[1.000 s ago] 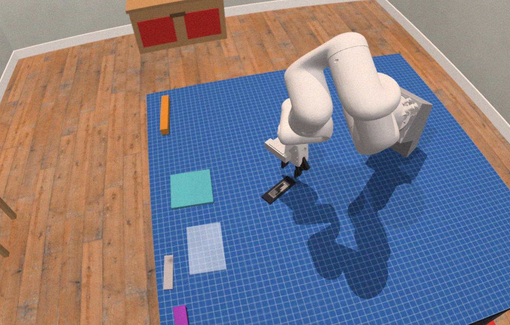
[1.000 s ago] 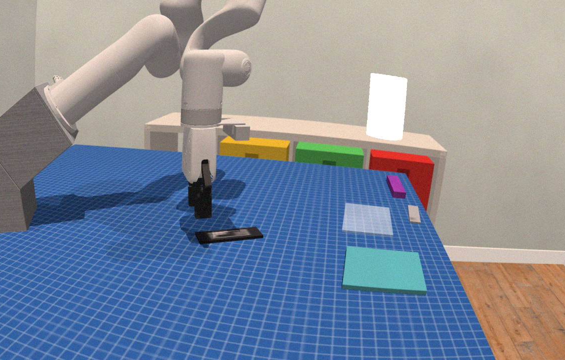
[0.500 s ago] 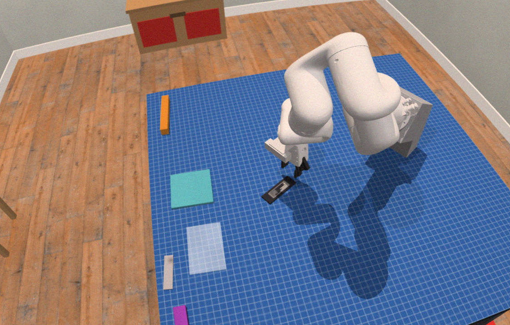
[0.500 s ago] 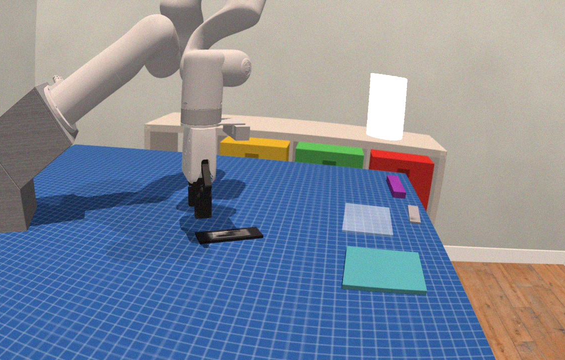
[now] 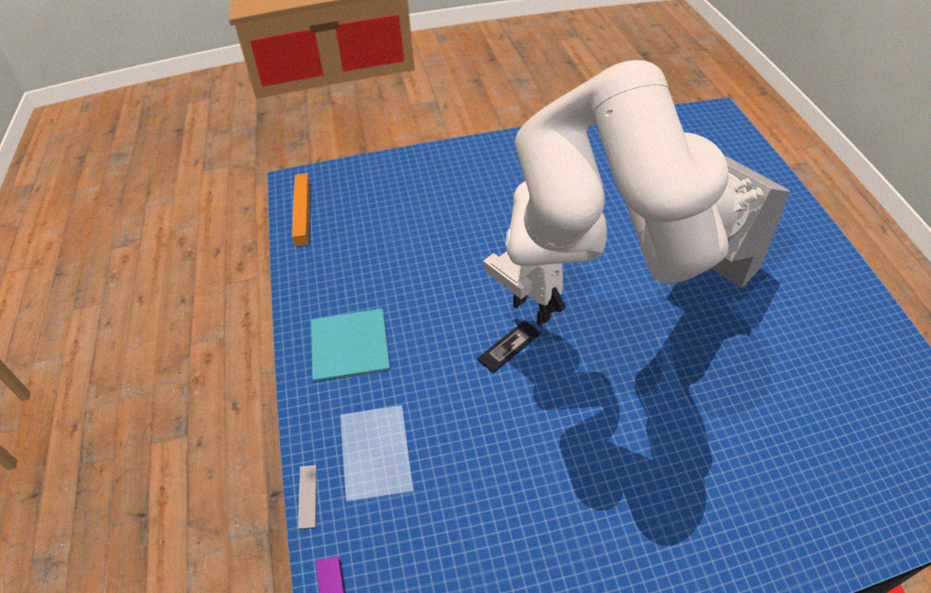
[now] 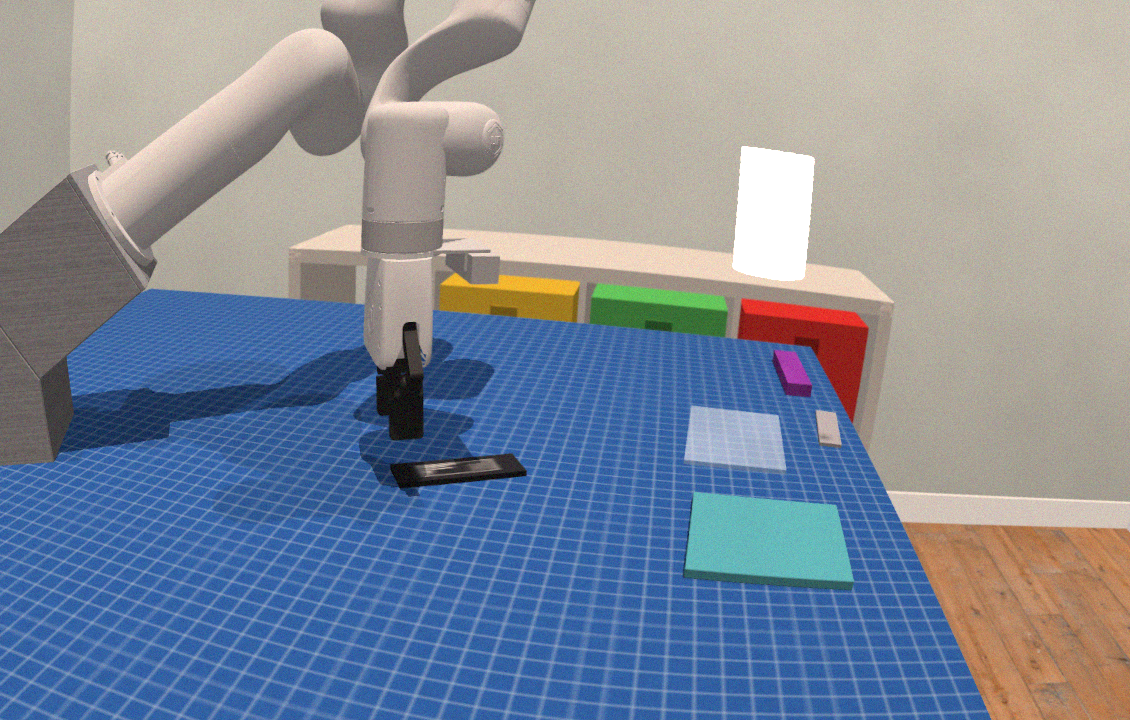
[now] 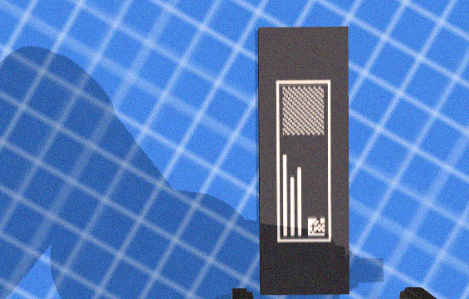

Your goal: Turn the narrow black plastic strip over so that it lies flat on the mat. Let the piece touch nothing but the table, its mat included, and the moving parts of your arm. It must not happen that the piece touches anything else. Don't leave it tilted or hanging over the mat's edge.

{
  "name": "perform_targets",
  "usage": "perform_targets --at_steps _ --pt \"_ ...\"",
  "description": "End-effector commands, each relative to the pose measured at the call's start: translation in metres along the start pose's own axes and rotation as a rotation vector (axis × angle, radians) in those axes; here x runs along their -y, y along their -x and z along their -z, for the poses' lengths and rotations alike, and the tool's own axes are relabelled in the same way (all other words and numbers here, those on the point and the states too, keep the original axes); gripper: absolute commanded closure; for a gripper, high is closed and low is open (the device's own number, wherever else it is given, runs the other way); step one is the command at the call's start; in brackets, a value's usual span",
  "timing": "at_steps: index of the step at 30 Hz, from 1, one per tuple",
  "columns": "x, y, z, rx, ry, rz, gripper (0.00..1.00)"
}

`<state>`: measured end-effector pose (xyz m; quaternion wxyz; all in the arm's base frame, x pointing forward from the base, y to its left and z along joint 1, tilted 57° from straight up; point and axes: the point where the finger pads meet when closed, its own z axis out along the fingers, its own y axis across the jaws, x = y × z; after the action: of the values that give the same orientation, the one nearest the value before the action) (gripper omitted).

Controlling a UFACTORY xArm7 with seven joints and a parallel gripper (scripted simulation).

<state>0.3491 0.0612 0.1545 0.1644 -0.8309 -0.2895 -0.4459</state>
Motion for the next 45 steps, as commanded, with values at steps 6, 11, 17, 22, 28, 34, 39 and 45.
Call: perform_targets --at_steps 6,11,17,22,28,34,39,45 --pt "-0.001 0.0 -0.006 -0.001 0.002 0.0 0.39" --pt "-0.001 0.0 -0.011 -0.001 0.002 0.0 0.39" --pt "-0.001 0.0 -0.016 -0.001 0.002 0.0 0.39" --pt "-0.001 0.0 -0.022 -0.001 0.002 0.0 0.39" --pt "-0.001 0.0 -0.029 -0.001 0.002 0.0 0.39" --pt "-0.001 0.0 -0.032 -0.001 0.002 0.0 0.39" --pt "-0.001 0.0 -0.035 -0.001 0.002 0.0 0.39" --pt "-0.001 0.0 -0.036 -0.001 0.002 0.0 0.39"
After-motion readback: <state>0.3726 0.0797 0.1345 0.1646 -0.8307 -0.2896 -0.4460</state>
